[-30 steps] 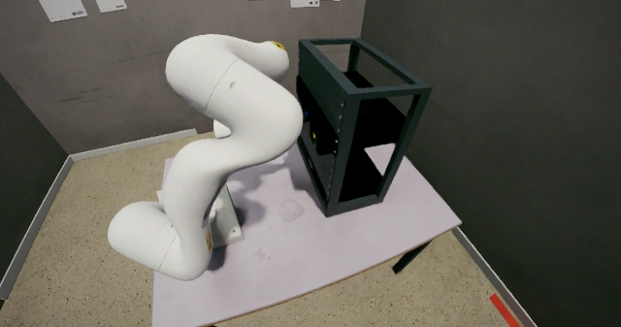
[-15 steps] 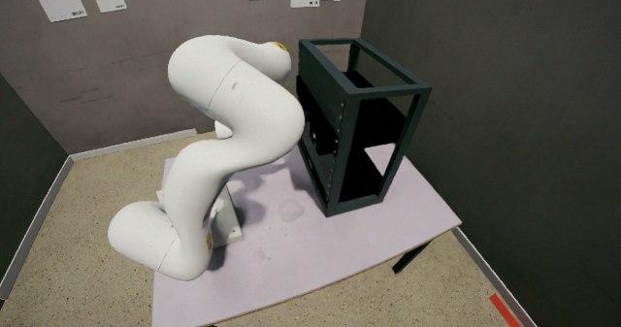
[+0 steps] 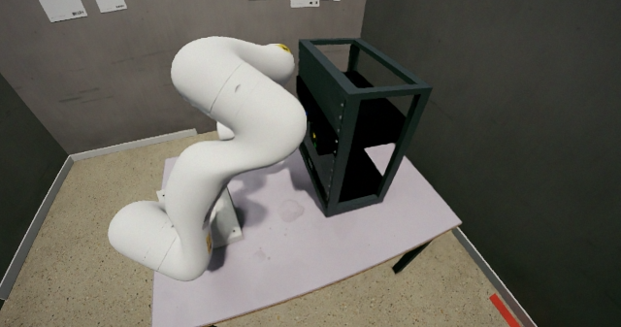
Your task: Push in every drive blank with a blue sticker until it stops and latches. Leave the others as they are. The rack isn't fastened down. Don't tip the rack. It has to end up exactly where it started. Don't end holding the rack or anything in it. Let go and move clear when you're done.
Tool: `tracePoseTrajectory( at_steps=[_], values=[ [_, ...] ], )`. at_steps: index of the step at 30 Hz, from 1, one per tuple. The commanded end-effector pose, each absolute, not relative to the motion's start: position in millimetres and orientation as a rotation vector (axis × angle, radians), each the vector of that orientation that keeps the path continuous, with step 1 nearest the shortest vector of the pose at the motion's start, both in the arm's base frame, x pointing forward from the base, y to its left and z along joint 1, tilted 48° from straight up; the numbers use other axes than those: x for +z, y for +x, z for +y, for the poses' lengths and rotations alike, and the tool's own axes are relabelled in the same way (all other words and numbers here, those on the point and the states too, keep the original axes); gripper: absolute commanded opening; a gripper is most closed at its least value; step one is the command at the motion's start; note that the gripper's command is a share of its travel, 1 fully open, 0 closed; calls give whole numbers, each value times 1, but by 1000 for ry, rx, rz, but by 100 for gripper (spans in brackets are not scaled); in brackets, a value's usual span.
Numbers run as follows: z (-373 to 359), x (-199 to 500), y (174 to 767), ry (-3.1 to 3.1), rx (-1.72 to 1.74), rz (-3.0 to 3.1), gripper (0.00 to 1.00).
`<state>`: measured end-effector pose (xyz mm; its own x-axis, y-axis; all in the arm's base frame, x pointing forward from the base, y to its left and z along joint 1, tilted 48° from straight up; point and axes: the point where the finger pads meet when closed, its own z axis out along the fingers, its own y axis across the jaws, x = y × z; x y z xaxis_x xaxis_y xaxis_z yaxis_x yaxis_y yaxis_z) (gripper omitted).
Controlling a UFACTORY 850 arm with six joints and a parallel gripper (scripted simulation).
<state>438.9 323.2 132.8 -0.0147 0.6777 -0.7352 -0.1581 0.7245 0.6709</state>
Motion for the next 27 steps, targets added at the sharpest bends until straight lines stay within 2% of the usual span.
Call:
tracePoseTrajectory(
  at_steps=[1,27],
  values=[
    [324,134,440,457,702,1442,0],
    [325,134,445,457,702,1442,0]
  ],
)
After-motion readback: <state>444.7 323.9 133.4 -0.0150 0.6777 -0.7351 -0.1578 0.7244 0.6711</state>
